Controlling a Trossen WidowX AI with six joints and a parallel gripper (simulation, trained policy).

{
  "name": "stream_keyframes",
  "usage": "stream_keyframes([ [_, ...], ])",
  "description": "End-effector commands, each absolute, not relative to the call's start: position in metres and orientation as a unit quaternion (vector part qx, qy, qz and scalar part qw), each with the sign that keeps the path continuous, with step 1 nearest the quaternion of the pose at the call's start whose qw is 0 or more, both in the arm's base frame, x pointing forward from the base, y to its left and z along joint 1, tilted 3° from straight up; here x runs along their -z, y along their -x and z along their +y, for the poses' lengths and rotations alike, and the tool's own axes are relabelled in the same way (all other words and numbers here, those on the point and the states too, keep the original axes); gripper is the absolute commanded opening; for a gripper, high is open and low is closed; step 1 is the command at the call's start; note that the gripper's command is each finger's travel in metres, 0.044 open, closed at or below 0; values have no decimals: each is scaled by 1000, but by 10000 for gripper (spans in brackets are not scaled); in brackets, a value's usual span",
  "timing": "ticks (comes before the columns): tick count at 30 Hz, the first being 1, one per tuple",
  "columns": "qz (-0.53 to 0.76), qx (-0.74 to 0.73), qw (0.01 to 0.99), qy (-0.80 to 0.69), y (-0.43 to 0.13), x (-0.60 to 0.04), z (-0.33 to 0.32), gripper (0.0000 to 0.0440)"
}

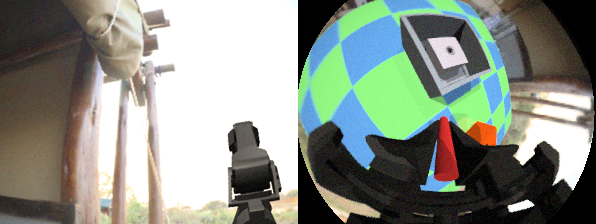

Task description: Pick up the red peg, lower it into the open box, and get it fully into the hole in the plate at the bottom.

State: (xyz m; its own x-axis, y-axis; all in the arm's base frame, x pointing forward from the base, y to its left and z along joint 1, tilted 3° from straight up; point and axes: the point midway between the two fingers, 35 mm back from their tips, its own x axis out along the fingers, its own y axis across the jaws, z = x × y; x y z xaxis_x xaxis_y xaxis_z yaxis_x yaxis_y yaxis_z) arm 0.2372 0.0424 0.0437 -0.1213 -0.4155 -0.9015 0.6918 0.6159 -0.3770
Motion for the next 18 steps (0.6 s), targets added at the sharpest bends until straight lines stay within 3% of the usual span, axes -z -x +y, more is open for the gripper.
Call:
stream_keyframes([
  [1,603,435,657,-125,-249,-56,31,0],
  [18,563,472,650,-191,-294,-66,-41,0],
])
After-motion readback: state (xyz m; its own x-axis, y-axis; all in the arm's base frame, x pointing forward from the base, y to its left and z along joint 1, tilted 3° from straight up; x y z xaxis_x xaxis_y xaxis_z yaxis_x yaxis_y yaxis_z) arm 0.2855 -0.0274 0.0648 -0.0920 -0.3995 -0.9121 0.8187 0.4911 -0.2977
